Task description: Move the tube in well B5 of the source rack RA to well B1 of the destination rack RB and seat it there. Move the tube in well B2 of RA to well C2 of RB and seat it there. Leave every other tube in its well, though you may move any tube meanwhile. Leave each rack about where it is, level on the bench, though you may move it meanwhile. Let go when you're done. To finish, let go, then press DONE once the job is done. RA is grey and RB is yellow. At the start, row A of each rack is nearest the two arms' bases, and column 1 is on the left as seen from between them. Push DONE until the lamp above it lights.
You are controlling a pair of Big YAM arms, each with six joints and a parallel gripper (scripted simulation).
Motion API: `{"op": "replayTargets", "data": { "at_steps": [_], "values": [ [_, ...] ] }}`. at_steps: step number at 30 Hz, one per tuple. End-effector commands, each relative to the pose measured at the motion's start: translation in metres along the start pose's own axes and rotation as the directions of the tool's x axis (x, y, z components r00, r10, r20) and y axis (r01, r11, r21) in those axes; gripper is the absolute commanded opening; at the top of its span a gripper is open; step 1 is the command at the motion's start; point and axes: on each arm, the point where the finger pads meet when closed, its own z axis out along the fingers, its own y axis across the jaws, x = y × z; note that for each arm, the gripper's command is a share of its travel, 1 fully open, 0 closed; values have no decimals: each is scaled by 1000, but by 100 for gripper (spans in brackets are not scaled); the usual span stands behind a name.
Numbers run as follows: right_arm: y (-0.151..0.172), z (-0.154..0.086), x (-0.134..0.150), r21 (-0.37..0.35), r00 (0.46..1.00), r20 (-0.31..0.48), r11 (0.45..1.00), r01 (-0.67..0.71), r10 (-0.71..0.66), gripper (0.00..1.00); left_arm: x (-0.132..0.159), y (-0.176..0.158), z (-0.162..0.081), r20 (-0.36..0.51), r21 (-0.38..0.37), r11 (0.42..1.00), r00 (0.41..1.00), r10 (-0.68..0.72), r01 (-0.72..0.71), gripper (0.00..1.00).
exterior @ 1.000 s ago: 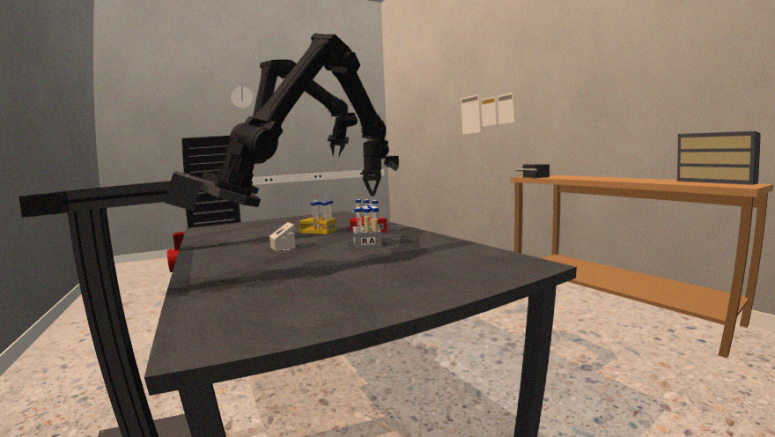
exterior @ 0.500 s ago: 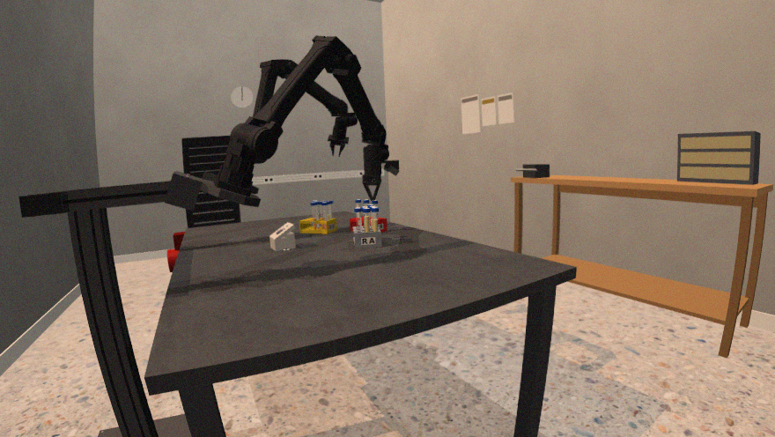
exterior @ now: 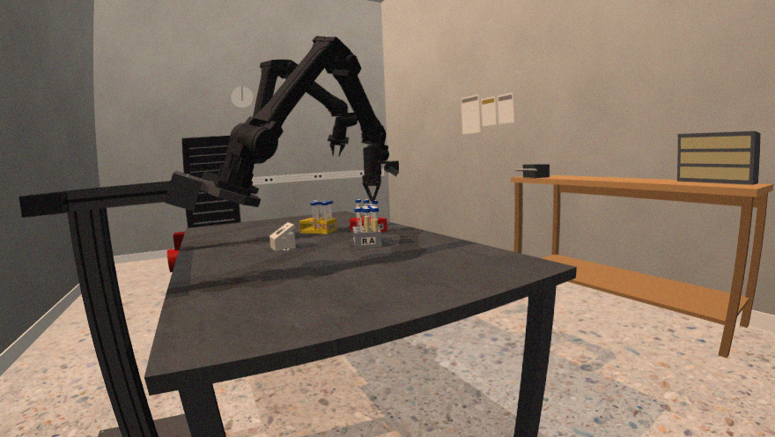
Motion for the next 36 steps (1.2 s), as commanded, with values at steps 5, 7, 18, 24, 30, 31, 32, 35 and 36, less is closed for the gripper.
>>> {"op": "replayTargets", "data": {
  "at_steps": [5, 7, 18, 24, 30, 31, 32, 35, 36],
  "values": [
    [10, -4, -16, -33, 1000, 17, 999, -11, 12, 30, -15, -5, -13, 30, 22, 1000, 999, -13, 13, 30],
    [9, 3, -14, -25, 1000, 13, 1000, -9, 10, 30, -15, -5, -13, 30, 22, 1000, 999, -13, 13, 30],
    [2, 14, -9, -8, 1000, 5, 1000, -5, 5, 30, -15, -5, -13, 30, 22, 1000, 999, -13, 13, 30],
    [-2, 18, -4, 1, 1000, 0, 1000, 0, 0, 30, -15, -5, -13, 30, 22, 1000, 999, -13, 13, 30],
    [-1, 11, -7, -11, 1000, 6, 1000, -4, 5, 30, -15, -5, -13, 30, 22, 1000, 999, -13, 13, 30],
    [-1, 11, -7, -11, 1000, 6, 1000, -4, 5, 0, -15, -5, -13, 30, 22, 1000, 999, -13, 13, 30],
    [-1, 11, -7, -11, 1000, 6, 1000, -5, 5, 0, -15, -5, -13, 30, 22, 1000, 999, -13, 13, 30],
    [-1, 11, -7, -11, 1000, 6, 1000, -5, 5, 0, -15, -5, -13, 30, 22, 1000, 999, -13, 13, 30],
    [-1, 11, -7, -11, 1000, 6, 1000, -5, 5, 0, -15, -5, -13, 30, 22, 1000, 999, -13, 13, 30]
  ]
}}
